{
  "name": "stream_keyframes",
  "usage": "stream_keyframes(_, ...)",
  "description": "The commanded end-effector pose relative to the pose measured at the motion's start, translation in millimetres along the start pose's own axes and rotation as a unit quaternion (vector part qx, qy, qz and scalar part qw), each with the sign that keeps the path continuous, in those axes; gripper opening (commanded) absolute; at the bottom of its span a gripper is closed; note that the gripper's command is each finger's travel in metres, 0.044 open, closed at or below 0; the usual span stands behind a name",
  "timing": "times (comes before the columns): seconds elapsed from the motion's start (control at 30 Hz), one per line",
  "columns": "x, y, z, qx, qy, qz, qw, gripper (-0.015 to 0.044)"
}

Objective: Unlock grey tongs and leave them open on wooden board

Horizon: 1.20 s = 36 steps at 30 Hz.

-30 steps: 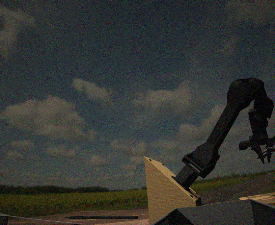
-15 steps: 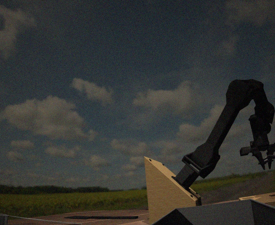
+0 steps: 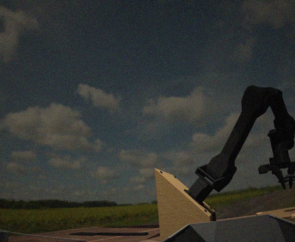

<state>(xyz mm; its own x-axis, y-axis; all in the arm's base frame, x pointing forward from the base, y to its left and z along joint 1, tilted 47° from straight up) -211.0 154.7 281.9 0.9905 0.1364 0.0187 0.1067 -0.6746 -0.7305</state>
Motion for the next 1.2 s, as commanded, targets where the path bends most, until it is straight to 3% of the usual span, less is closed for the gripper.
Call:
stream_keyframes(0.0, 0, 0, 6, -0.001, -0.003, -0.001, 1.0, -0.015)
stream_keyframes(1.1, 7, -2, 50, 0.008, -0.004, -0.004, 1.0, -0.015)
stream_keyframes(1.17, 7, -1, 50, 0.008, -0.001, -0.003, 1.0, -0.0097)
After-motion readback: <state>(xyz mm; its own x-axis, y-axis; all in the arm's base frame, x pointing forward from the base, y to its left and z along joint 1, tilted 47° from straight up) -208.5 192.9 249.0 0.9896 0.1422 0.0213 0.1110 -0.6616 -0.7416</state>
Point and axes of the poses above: the point midway between the two fingers, 35 mm back from their tips, its own z axis out along the fingers, its own y axis across the jaws, x = y × z, the point moved 4 cm from there along -z, back along the fingers, and after that the axes turned 4 degrees about -z, right-handed, at the moved point
